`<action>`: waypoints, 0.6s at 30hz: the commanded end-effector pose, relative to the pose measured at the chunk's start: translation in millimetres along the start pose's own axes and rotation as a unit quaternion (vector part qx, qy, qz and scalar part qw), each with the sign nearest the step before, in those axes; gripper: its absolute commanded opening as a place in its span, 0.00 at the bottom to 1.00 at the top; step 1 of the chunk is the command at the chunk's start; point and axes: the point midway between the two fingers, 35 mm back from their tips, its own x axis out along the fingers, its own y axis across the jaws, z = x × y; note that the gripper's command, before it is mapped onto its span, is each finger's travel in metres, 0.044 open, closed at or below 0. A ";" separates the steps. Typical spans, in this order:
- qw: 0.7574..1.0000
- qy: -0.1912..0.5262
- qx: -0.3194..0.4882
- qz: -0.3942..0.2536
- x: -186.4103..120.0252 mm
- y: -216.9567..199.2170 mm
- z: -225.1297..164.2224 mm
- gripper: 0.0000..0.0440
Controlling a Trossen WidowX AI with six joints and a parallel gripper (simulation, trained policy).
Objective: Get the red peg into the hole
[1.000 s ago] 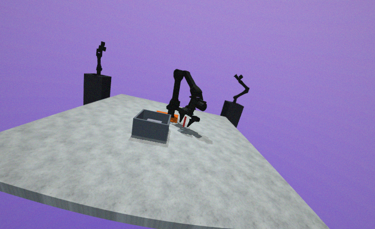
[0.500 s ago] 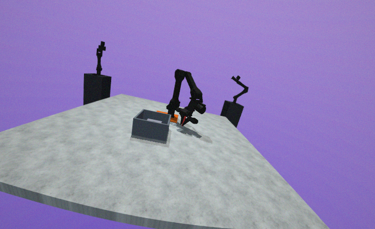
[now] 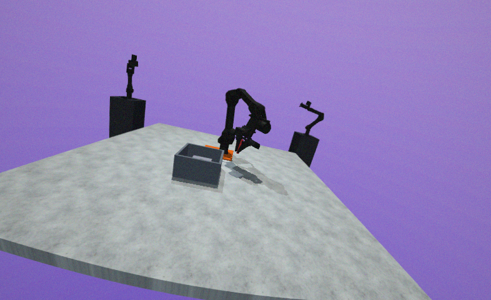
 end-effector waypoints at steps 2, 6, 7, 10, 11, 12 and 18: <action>0.999 -0.021 0.029 0.004 -12.0 -3.9 21.9 0.01; 0.998 -0.035 0.059 0.007 -15.6 -5.3 41.3 0.00; 0.997 -0.038 0.066 0.007 -16.3 -5.5 46.3 0.00; 0.995 -0.047 0.087 0.008 -17.3 -6.5 60.9 0.00; 0.994 -0.049 0.094 0.009 -17.3 -6.9 65.8 0.00; 0.994 -0.051 0.100 0.009 -17.1 -7.4 70.7 0.00; 0.989 -0.065 0.135 0.008 -12.8 -11.0 99.8 0.00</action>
